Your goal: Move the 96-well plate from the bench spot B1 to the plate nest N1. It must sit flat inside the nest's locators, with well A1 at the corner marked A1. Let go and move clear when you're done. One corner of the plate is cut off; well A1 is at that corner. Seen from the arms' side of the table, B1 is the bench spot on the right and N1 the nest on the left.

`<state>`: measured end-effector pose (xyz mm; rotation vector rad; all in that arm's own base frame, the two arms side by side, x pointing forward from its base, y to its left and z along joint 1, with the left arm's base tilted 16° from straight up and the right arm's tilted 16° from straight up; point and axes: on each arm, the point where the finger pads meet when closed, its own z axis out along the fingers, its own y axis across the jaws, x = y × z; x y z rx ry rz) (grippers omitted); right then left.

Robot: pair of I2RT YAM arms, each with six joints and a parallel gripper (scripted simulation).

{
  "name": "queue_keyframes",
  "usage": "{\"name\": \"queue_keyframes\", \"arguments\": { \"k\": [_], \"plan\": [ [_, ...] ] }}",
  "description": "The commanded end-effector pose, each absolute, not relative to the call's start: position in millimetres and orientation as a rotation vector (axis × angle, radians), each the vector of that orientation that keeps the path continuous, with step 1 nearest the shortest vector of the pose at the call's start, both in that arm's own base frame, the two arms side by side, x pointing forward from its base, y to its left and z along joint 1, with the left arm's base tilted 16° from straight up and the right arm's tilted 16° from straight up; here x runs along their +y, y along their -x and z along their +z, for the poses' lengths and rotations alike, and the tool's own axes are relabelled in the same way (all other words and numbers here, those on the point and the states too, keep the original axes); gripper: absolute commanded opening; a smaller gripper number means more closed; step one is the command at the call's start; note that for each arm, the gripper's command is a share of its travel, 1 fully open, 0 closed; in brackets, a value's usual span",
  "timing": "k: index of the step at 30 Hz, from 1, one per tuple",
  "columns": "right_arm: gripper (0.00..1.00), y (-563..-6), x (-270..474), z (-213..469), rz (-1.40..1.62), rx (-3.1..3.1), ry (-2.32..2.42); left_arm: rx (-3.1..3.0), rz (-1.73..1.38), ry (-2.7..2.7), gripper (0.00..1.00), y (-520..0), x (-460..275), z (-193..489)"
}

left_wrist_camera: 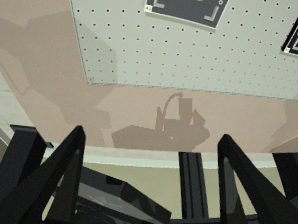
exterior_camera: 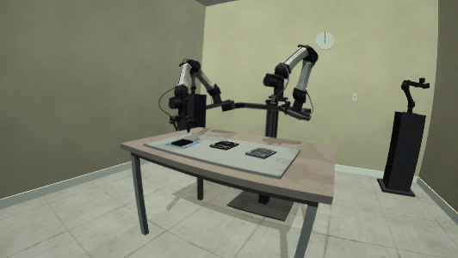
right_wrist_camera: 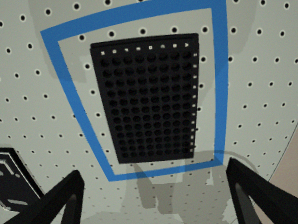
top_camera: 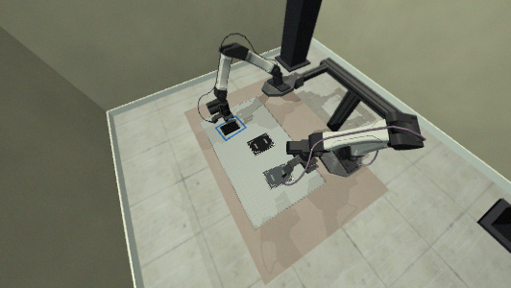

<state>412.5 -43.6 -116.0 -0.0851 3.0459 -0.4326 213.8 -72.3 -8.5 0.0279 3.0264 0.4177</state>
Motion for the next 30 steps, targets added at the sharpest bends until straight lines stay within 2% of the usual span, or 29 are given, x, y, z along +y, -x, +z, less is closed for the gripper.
{"name": "queue_keyframes", "arguments": {
  "k": [1, 12, 15, 30],
  "plan": [
    [1.00, -421.3, -41.6, -99.6, -0.407, 3.000, 0.083, 3.036, 0.415, -0.028, 1.00, -207.1, -71.2, -6.3],
    [1.00, -424.0, -44.5, -100.0, -0.407, 2.994, 0.077, 3.036, 0.415, -0.028, 1.00, -207.1, -71.2, -6.3],
    [1.00, -416.5, -48.4, -126.0, -0.412, 3.041, 0.078, 3.036, 0.415, -0.028, 1.00, -207.1, -71.2, -6.3],
    [1.00, -424.0, -52.0, -145.4, -0.411, 3.032, 0.084, 3.036, 0.415, -0.028, 1.00, -207.1, -71.2, -6.3]
  ]
}}
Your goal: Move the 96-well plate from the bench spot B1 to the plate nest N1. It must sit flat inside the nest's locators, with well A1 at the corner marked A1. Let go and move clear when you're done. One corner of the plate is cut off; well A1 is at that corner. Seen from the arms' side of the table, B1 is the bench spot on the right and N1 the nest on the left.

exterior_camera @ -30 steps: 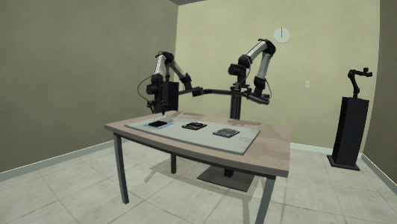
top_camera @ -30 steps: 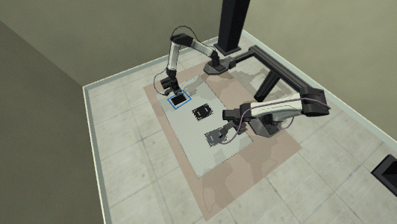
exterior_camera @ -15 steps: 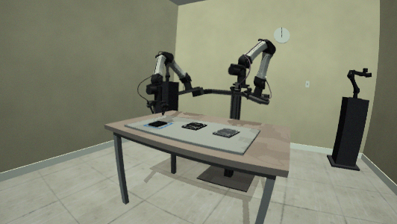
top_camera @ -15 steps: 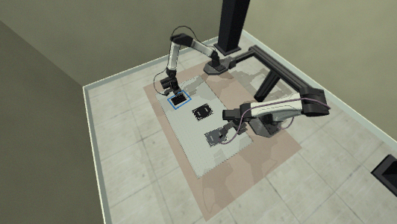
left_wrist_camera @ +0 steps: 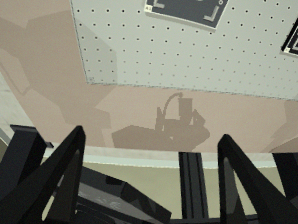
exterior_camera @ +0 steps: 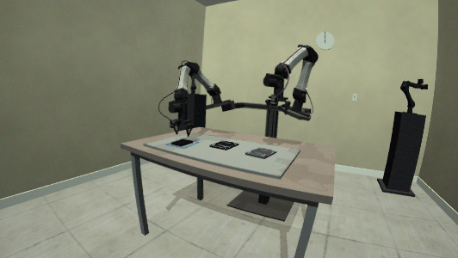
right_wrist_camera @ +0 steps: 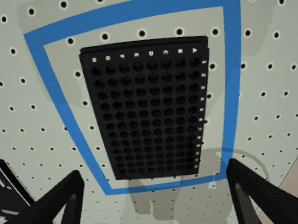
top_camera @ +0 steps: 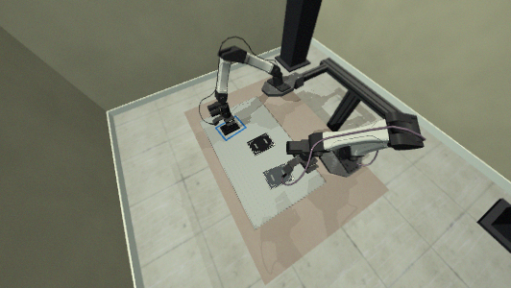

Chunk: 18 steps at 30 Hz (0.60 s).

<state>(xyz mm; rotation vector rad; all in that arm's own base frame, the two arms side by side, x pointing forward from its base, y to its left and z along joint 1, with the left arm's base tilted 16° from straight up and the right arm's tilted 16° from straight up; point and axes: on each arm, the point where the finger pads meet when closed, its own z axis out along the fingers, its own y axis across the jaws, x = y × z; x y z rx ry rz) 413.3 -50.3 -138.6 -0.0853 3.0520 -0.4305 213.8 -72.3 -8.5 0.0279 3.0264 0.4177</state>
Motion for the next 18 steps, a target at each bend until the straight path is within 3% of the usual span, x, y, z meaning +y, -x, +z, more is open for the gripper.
{"name": "queue_keyframes", "arguments": {
  "k": [1, 18],
  "plan": [
    [1.00, -424.2, -53.4, -147.0, -0.411, 3.033, 0.080, 3.036, 0.415, -0.028, 1.00, -207.1, -71.2, -6.3],
    [1.00, -428.1, -61.0, -171.2, -0.411, 3.034, 0.079, 3.036, 0.415, -0.028, 1.00, -207.1, -71.2, -6.3]
  ]
}}
